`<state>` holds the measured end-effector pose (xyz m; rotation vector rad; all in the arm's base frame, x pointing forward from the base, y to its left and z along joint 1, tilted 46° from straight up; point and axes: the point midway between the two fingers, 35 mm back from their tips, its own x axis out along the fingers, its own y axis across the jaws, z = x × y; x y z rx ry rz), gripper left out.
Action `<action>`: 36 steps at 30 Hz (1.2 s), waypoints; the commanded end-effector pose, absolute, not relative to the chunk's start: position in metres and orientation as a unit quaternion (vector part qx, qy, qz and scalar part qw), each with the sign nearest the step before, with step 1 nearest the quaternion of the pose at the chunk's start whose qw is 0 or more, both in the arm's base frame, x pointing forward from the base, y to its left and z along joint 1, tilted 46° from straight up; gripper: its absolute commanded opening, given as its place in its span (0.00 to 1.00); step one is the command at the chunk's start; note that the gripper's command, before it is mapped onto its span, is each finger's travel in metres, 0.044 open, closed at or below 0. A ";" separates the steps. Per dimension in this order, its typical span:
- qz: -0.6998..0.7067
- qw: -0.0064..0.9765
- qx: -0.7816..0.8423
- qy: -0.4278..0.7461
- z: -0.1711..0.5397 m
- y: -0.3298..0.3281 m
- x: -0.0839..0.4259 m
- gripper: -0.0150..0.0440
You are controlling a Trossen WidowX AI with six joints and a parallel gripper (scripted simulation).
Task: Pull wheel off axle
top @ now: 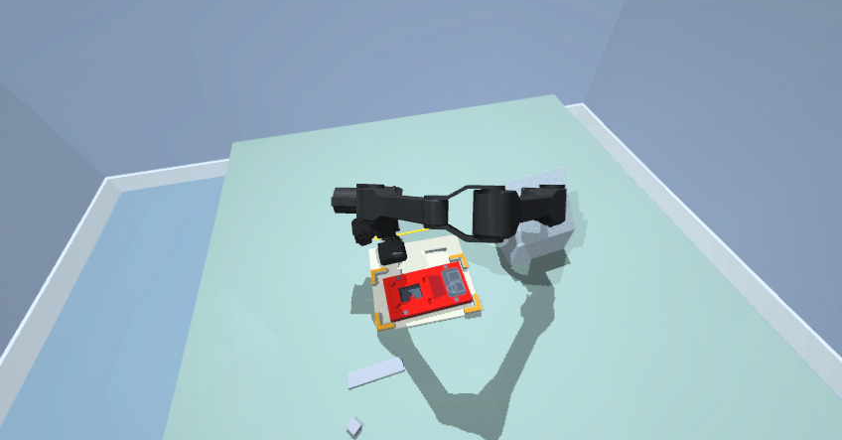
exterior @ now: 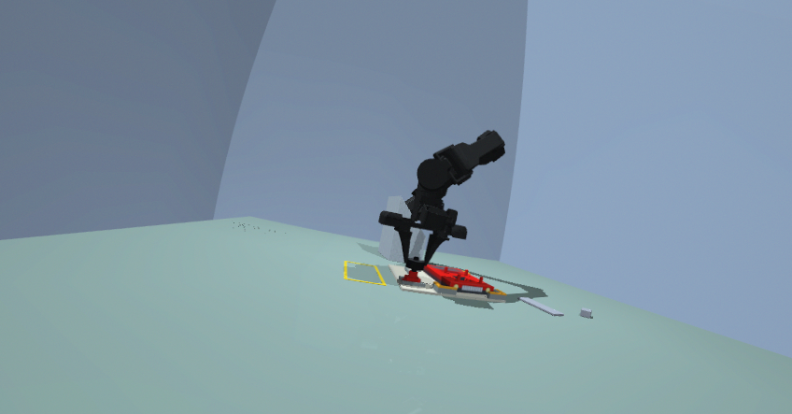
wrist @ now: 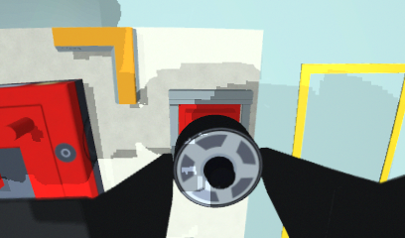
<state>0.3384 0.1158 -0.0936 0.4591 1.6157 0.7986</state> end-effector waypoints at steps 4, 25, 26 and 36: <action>0.340 0.602 0.203 0.694 -0.087 0.107 0.342 0.25; 0.339 0.602 0.205 0.693 -0.082 0.103 0.343 0.25; 0.339 0.602 0.205 0.693 -0.082 0.102 0.343 0.25; 0.339 0.602 0.205 0.693 -0.080 0.100 0.343 0.25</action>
